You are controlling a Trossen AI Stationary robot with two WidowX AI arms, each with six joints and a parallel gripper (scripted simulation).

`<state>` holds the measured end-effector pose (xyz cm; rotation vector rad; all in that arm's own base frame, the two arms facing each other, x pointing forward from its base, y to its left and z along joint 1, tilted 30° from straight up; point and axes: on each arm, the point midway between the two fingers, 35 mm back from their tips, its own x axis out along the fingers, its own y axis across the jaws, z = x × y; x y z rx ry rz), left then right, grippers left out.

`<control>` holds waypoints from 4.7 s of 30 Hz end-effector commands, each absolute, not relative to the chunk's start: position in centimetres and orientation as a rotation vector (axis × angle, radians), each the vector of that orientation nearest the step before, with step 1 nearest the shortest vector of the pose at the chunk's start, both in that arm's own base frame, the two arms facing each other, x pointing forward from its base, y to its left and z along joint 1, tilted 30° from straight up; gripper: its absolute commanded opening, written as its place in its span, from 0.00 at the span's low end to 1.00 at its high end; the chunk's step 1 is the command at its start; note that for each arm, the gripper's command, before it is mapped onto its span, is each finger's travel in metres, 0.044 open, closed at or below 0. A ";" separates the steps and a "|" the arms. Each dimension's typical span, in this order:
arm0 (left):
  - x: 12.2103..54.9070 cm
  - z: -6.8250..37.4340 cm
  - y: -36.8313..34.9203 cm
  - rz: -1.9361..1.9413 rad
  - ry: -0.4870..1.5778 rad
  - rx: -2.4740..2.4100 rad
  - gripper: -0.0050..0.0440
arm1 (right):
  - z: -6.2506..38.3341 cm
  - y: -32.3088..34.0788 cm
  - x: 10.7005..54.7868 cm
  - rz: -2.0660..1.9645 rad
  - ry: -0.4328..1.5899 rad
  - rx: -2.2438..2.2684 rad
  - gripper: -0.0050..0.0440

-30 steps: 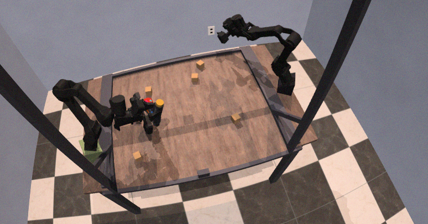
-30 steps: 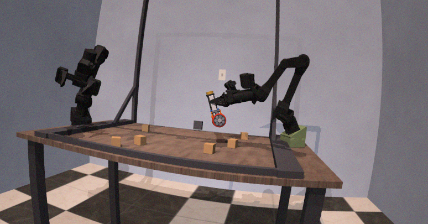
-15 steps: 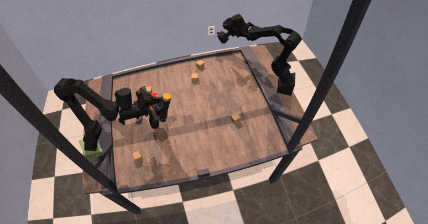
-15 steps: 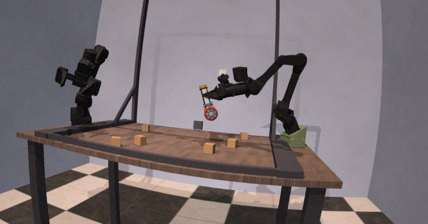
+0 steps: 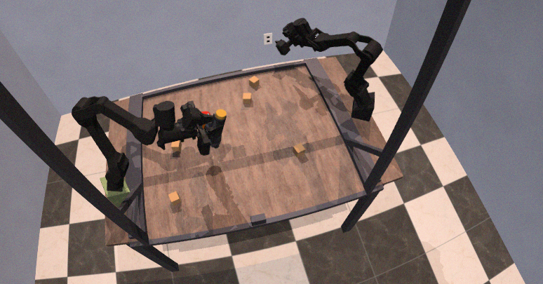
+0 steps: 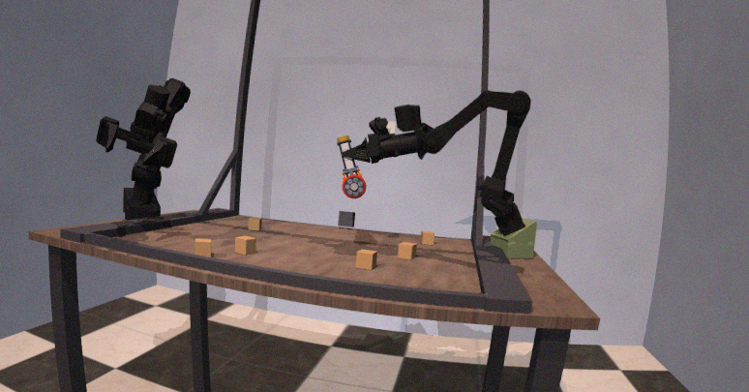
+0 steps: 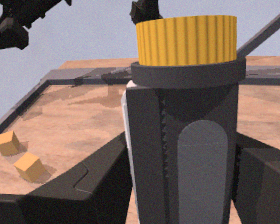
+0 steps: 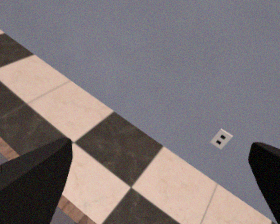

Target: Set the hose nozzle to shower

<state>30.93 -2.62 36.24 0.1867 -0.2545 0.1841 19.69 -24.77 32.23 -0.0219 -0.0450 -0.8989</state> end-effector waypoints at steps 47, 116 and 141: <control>34.1 47.4 -4.3 0.110 -0.291 0.132 0.45 | 33.1 -24.6 19.6 -0.895 -0.068 -0.028 0.93; 33.9 47.4 -4.3 0.108 -0.287 0.132 0.45 | 33.1 -20.4 25.8 -0.672 -0.015 -0.380 0.93; 33.9 47.4 -4.3 0.108 -0.287 0.132 0.45 | 33.2 -8.7 33.6 -0.327 -0.130 -1.008 0.93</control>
